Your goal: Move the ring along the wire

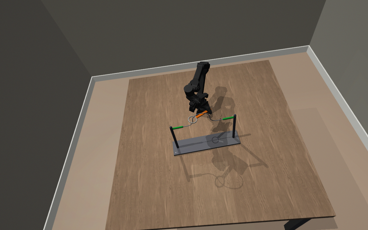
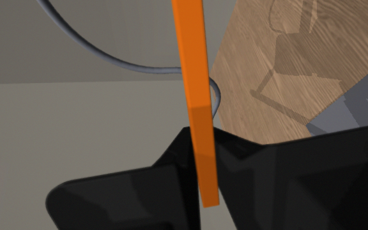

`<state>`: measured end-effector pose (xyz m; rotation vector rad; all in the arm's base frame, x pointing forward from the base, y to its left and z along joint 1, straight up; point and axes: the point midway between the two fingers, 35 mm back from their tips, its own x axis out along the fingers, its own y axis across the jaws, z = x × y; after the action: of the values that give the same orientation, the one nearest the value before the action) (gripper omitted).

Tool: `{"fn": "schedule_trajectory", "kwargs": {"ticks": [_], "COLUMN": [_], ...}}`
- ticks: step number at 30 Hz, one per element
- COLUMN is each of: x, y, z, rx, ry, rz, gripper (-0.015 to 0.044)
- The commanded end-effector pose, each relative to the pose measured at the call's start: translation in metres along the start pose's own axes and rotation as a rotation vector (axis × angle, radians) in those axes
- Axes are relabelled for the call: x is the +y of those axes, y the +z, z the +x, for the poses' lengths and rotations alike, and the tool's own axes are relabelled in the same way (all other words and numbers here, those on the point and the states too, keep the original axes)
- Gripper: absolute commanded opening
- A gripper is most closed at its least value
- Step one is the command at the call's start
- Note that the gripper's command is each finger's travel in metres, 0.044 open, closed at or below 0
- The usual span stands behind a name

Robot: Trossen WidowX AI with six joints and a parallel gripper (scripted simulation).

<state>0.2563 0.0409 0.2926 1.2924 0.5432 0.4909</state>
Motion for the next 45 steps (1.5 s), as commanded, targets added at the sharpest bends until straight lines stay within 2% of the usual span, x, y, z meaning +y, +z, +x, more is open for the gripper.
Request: {"fn": "schedule_trajectory", "kwargs": {"ticks": [1, 45], "x": [0.0, -0.035], "y": [0.001, 0.016], "z": [0.0, -0.01], "rx": [-0.004, -0.008], "ry": [-0.032, -0.502], "rz": [-0.053, -0.72], "gripper": [-0.015, -0.015]}}
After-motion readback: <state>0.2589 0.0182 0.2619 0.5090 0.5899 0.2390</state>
